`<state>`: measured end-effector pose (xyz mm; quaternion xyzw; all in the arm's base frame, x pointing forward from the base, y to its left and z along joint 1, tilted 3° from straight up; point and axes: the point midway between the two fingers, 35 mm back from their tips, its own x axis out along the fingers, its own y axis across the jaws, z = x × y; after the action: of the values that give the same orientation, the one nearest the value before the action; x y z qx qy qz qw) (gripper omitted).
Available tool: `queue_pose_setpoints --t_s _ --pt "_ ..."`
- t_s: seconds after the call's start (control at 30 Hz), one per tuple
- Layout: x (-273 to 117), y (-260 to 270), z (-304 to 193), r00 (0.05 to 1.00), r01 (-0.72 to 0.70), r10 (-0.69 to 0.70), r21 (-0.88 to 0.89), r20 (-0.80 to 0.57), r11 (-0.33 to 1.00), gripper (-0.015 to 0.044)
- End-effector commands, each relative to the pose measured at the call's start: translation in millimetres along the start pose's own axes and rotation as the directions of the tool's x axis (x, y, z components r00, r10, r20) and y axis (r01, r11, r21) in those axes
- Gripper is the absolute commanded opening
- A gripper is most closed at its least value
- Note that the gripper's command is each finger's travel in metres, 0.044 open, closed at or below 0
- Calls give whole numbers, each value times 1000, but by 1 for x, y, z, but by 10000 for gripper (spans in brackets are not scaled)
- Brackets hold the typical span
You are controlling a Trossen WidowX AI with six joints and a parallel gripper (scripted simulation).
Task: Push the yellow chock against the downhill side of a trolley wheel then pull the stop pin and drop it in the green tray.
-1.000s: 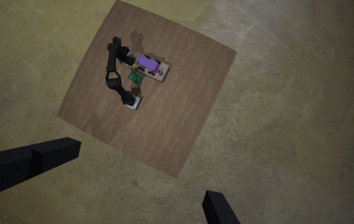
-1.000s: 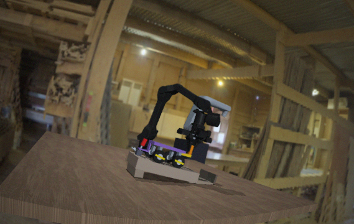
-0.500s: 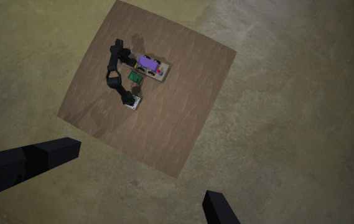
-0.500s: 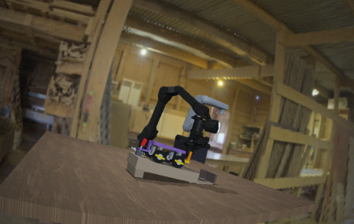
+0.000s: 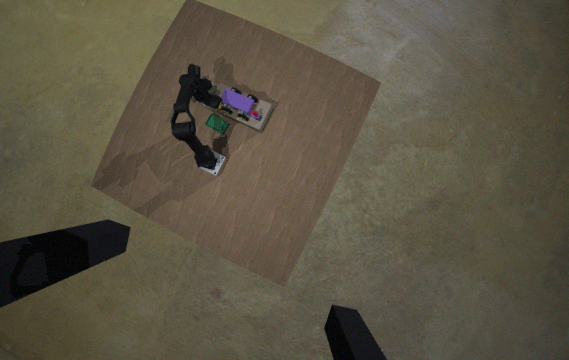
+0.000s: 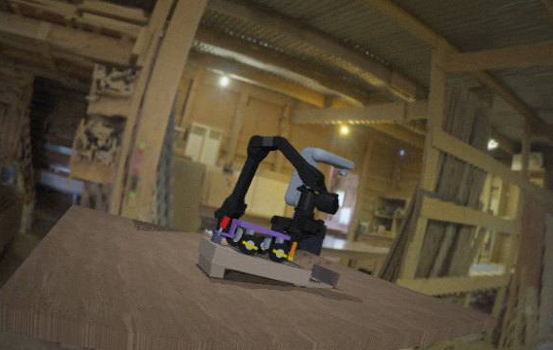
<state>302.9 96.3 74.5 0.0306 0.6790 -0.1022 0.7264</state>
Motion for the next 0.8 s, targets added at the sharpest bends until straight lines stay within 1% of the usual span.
queue_pose_setpoints --t_s 0.0,0.77 --pt "0 -5 0 1000 5 -5 -4 2 1000 0" --pt "-3 -25 3 1000 7 -7 -4 3 1000 0"
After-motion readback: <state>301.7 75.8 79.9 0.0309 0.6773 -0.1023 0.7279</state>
